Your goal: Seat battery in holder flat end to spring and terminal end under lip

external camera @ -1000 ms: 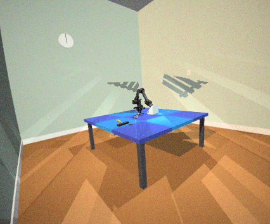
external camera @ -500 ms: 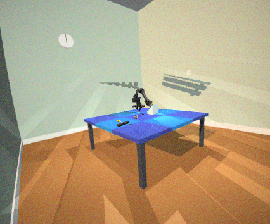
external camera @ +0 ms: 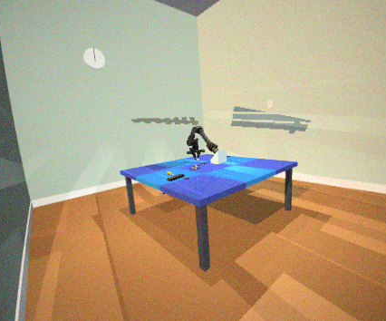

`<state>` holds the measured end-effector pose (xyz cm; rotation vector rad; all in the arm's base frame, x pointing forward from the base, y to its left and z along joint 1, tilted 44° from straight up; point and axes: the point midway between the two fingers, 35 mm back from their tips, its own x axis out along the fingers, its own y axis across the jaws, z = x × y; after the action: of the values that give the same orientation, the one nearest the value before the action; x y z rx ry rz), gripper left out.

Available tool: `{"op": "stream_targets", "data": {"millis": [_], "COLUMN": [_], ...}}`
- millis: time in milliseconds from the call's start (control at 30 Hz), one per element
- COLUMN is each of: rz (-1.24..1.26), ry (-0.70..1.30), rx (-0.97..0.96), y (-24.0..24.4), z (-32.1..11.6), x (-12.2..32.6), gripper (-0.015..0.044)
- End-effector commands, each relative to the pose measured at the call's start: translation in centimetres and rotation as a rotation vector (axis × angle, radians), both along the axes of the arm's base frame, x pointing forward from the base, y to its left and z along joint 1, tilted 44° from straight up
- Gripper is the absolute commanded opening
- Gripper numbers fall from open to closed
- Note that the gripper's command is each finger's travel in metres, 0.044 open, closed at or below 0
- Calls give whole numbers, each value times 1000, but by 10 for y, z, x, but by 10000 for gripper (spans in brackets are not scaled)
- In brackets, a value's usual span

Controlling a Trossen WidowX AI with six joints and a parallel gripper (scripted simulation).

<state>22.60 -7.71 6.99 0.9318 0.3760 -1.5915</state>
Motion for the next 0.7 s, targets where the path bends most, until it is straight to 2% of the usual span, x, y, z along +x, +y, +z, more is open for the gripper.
{"op": "stream_targets", "data": {"millis": [0,667], "rz": [184,994], "ry": [156,892], "rx": [8,-17], "y": [9,41], "z": [-1,-18], "x": [16,68], "gripper": [82,82]}}
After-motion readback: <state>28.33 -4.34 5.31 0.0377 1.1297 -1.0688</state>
